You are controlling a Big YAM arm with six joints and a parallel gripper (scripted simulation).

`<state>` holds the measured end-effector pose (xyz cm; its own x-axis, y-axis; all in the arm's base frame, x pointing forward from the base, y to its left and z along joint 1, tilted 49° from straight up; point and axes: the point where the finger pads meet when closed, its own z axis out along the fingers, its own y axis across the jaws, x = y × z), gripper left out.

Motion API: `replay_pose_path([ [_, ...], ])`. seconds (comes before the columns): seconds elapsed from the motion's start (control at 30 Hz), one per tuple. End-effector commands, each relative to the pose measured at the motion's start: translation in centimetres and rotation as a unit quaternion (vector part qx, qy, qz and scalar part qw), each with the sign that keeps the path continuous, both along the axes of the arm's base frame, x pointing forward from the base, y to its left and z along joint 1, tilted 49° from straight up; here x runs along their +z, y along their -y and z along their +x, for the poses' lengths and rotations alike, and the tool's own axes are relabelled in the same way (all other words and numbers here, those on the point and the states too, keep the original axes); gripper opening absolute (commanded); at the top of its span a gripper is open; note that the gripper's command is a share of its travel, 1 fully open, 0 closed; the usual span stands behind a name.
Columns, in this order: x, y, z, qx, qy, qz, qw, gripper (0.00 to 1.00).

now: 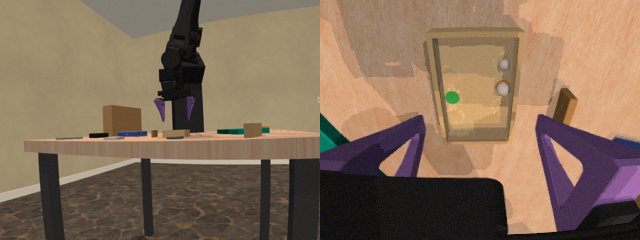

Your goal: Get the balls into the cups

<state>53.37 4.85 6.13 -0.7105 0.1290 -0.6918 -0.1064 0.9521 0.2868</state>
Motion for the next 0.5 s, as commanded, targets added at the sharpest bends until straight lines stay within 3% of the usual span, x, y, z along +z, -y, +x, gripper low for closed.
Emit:
replay_pose_path([
  [0.0, 1.8, -0.8, 0.7, 0.001, 0.024, 0.004, 1.000, 0.87],
  [0.03, 0.3, -0.8, 0.8, 0.001, 0.010, 0.004, 1.000, 0.87],
  [0.47, -1.5, -1.6, 2.6, 0.001, 0.010, 0.004, 1.000, 0.87],
])
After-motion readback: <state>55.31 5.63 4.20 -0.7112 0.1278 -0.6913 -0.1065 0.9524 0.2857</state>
